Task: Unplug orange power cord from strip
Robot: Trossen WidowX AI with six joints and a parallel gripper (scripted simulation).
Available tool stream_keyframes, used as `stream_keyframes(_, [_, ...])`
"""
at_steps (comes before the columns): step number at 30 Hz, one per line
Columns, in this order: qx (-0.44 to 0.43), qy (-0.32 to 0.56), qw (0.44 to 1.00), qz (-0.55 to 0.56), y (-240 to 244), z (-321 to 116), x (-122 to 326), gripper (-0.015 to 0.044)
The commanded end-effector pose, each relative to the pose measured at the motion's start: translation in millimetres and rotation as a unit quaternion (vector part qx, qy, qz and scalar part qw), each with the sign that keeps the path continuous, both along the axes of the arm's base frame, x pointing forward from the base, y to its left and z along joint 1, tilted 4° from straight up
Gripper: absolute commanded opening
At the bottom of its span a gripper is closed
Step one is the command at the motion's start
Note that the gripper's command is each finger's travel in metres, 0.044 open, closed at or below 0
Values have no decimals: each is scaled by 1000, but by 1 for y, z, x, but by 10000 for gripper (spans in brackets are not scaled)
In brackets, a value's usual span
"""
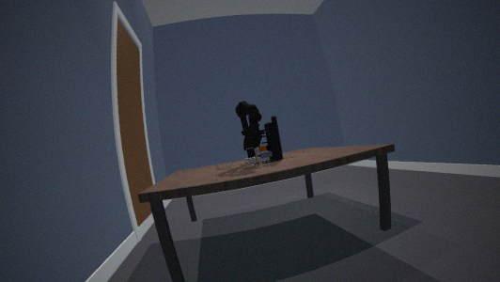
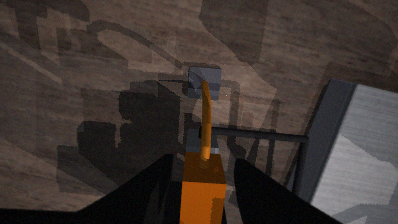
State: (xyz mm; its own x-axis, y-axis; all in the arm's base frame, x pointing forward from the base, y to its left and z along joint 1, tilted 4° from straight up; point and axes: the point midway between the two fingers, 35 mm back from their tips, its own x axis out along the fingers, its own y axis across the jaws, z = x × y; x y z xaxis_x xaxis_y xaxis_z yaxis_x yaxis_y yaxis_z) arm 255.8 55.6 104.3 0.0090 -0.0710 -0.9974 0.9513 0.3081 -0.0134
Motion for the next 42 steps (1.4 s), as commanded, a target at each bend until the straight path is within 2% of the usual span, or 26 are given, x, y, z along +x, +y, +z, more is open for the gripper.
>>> stream_keyframes(1, [2,2,1000,-2,8,-1,-3,160])
stream_keyframes(28, [3,2,1000,-2,22,-14,-9,160])
stream_keyframes(32, [1,2,1000,1,21,-11,-9,55])
stream_keyframes(42, [1,2,1000,1,20,-11,-8,0])
